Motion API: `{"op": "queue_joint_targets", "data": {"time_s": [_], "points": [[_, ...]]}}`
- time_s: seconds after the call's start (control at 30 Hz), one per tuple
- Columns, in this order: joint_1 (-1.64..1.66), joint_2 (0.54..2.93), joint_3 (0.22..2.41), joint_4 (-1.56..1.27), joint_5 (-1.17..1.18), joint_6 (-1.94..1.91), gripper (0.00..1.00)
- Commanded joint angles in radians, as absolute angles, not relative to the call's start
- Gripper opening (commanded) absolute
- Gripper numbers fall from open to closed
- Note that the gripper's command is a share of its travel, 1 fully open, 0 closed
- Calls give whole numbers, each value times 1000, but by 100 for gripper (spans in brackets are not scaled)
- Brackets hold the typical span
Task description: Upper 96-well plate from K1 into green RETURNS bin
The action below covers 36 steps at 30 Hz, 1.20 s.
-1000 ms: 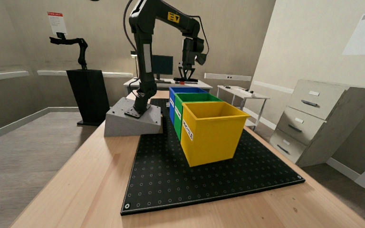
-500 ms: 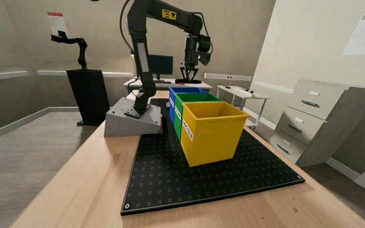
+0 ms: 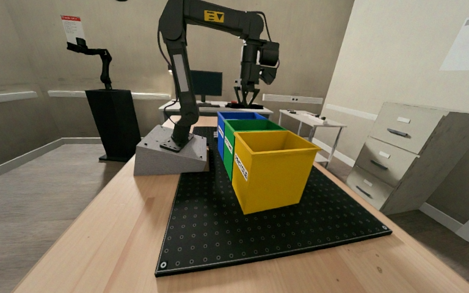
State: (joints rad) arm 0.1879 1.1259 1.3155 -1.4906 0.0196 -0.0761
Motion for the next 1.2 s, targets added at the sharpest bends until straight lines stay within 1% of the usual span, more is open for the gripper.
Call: {"op": "queue_joint_targets", "data": {"time_s": [0.0,0.5,1.17], "points": [[158,1086,1350,-1474,-5,-152,0],[-159,1175,1383,-1475,-101,-455,0],[-417,1289,1460,-1485,-174,-707,0]]}}
